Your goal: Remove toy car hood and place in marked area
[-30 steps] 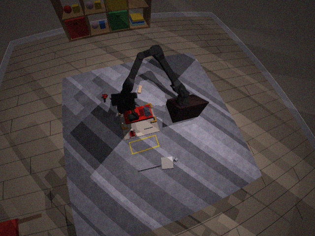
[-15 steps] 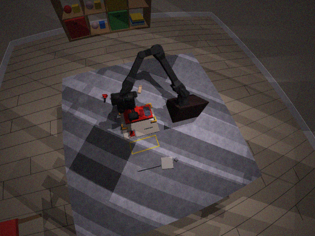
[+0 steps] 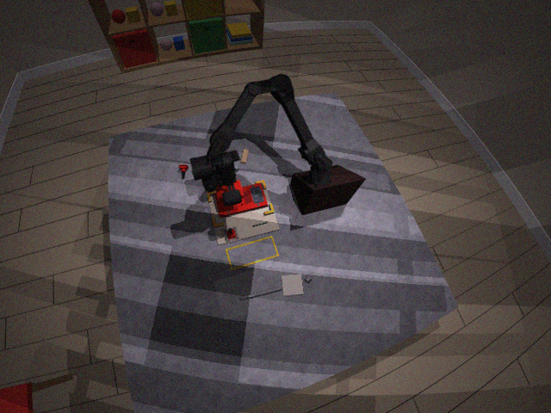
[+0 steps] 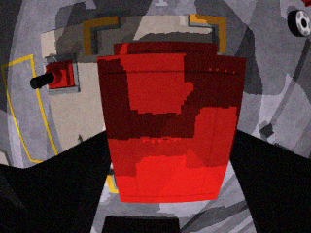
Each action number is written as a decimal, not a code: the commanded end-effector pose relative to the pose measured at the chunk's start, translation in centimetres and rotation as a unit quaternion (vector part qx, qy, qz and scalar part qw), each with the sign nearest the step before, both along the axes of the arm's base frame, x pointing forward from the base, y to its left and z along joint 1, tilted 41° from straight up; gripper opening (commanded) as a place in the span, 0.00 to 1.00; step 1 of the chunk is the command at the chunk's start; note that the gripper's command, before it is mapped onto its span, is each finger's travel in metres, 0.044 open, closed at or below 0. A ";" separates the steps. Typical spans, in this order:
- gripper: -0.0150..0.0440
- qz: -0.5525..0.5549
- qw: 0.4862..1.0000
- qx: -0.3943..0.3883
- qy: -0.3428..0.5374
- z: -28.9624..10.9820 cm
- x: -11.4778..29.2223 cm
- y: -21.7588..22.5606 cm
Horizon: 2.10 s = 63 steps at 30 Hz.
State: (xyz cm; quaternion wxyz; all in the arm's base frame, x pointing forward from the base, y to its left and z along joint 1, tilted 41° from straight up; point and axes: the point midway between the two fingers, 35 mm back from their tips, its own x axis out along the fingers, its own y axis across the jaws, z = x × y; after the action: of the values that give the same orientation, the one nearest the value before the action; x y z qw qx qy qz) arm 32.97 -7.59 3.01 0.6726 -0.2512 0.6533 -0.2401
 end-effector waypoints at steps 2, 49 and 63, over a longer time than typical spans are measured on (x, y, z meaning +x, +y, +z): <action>0.25 0.000 1.000 0.003 0.003 -0.8 0.1 0.7; 0.25 0.001 1.000 0.010 0.000 -13.0 -2.3 16.3; 0.25 -0.002 1.000 0.007 -0.001 -14.4 -3.0 17.2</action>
State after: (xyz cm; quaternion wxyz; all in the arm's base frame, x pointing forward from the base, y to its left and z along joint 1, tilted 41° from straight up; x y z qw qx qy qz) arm 29.92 9.55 -11.24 0.6728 -0.2485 0.6555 -0.2364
